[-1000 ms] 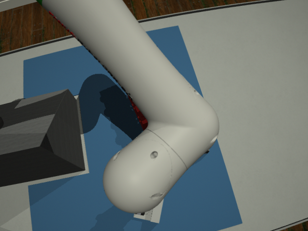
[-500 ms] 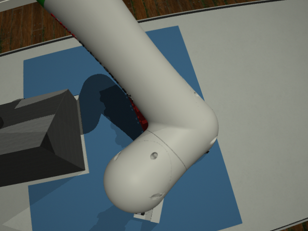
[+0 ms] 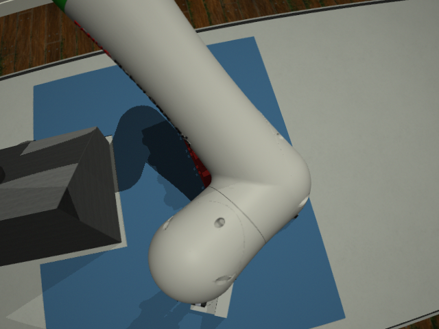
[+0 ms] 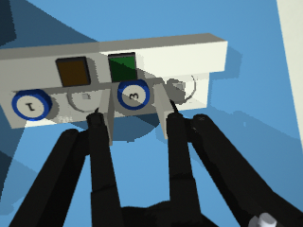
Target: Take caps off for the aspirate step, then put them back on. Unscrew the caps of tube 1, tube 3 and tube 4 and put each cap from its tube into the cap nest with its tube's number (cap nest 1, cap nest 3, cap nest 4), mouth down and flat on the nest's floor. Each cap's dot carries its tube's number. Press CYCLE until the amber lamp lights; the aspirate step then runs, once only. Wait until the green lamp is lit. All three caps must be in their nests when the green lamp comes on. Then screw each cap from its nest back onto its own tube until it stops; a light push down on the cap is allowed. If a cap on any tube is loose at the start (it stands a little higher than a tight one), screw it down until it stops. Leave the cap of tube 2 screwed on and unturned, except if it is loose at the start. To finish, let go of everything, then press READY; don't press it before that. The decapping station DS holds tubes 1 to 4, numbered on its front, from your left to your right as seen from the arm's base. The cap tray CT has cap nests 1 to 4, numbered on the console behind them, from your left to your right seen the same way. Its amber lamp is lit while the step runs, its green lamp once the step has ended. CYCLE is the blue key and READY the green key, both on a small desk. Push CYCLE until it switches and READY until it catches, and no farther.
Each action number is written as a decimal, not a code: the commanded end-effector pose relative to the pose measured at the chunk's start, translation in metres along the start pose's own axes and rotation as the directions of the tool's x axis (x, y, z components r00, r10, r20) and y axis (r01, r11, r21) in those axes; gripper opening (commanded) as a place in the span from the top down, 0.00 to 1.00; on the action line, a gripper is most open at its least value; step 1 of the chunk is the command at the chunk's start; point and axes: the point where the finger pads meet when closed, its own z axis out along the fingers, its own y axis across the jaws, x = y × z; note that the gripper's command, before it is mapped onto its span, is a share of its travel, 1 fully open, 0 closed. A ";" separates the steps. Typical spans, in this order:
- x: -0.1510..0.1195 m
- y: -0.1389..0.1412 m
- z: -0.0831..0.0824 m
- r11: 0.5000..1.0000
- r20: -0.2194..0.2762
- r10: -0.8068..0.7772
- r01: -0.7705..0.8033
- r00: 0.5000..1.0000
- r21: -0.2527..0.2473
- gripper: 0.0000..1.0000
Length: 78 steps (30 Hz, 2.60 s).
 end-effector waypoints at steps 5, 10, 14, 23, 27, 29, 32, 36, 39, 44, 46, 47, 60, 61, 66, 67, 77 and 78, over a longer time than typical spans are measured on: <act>0.000 0.000 0.000 1.000 0.000 0.000 0.000 1.000 0.000 0.71; 0.000 0.000 0.000 1.000 0.000 0.000 0.000 1.000 0.000 0.71; 0.000 0.000 -0.015 1.000 0.000 0.000 0.000 1.000 0.000 0.71; 0.000 0.000 -0.050 1.000 0.000 0.000 0.000 1.000 0.000 0.71; 0.000 0.000 -0.070 1.000 0.000 0.000 0.000 1.000 0.000 0.71; 0.000 0.000 -0.080 1.000 0.000 0.000 0.000 1.000 0.000 0.71; 0.000 0.000 -0.095 1.000 0.000 0.000 0.000 1.000 0.000 0.71; 0.000 0.000 -0.115 1.000 0.000 0.000 0.000 1.000 0.000 0.71; 0.000 0.000 -0.120 1.000 0.000 0.000 0.000 1.000 0.000 0.71; 0.000 0.000 -0.138 1.000 0.000 0.000 0.000 1.000 0.000 0.71; 0.000 0.000 -0.138 1.000 0.000 0.000 0.000 1.000 0.000 0.71; -0.001 -0.008 -0.138 0.997 0.000 0.083 -0.083 0.997 0.000 0.65; -0.012 -0.065 -0.138 0.796 0.000 0.605 -0.605 0.796 0.001 0.65; -0.012 -0.065 -0.138 0.786 0.000 0.618 -0.618 0.786 0.000 0.65; -0.017 -0.090 -0.138 0.624 0.000 0.781 -0.781 0.624 0.002 0.65; -0.017 -0.090 -0.138 0.608 0.000 0.794 -0.794 0.608 0.000 0.65; -0.025 -0.131 -0.138 0.249 0.000 0.968 -0.968 0.249 0.001 0.65; -0.025 -0.131 -0.138 0.235 0.000 0.972 -0.972 0.235 0.000 0.65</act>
